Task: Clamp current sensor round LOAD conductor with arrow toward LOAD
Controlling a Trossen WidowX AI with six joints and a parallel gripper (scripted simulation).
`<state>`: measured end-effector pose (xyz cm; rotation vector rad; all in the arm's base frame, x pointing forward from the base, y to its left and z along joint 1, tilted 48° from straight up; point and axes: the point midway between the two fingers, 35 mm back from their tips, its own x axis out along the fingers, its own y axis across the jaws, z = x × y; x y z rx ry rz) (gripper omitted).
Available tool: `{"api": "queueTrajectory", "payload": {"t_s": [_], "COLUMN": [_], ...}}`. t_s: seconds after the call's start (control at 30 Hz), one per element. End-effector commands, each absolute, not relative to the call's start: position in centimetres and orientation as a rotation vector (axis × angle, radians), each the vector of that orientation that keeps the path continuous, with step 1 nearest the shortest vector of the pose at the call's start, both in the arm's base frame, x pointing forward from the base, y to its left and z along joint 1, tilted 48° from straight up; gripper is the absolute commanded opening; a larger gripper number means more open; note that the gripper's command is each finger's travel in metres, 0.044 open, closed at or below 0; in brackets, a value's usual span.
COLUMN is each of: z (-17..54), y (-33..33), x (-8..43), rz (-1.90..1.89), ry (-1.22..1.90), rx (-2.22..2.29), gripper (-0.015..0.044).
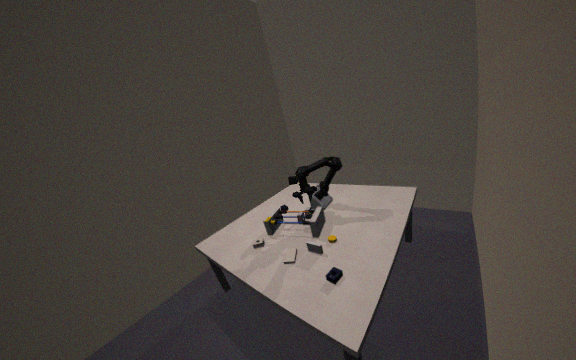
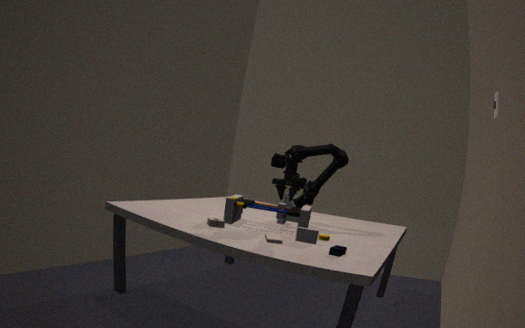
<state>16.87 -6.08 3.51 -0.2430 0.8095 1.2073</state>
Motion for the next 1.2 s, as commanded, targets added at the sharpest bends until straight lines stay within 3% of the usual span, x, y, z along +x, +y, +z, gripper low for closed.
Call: {"api": "queueTrajectory", "payload": {"t_s": [0.0, 1.17], "z": [3.4, -0.3], "y": [-6.2, -2.2], "x": [17.8, 18.0], "rz": [1.501, 1.5], "ry": [0.52, 0.518], "rx": [-0.648, -0.648], "gripper": [0.032, 0.032]}}
